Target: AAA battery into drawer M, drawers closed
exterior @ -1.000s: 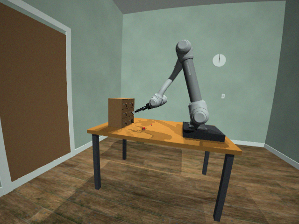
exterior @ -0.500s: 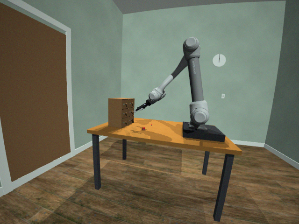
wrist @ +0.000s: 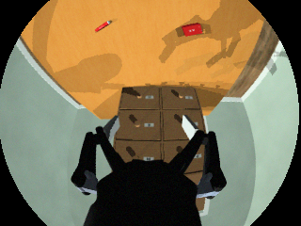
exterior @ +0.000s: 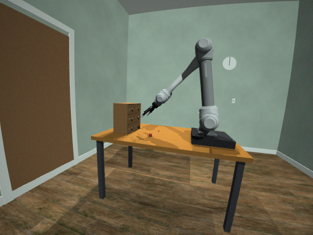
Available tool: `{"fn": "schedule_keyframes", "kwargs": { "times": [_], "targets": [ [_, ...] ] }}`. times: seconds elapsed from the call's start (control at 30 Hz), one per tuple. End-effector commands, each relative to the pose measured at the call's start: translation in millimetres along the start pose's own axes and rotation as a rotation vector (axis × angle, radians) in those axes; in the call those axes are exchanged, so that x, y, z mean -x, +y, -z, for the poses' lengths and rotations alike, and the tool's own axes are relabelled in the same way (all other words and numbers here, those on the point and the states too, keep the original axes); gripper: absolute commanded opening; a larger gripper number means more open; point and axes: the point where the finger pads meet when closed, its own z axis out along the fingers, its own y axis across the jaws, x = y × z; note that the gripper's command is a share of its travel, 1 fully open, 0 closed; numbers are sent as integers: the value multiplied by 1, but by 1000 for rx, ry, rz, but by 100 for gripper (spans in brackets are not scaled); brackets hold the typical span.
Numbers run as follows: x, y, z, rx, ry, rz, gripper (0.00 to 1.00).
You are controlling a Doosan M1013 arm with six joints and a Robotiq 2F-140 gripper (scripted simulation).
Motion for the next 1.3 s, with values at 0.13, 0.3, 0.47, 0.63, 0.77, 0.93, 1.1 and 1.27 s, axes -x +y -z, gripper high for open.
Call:
{"fn": "schedule_keyframes", "kwargs": {
  "times": [0.13, 0.3, 0.47, 0.63, 0.77, 0.93, 1.1, 1.27],
  "targets": [
    [1, 3, 1, 22, 6, -1, 100],
    [1, 5, 1, 27, 10, -1, 100],
    [1, 6, 2, 31, 15, -1, 100],
    [0, 7, 3, 34, 23, -1, 100],
    [0, 7, 3, 34, 29, -1, 100],
    [-1, 6, 4, 32, 34, 0, 100],
    [-1, 5, 4, 27, 41, 0, 100],
    [-1, 2, 5, 19, 47, 0, 100]
  ]
}}
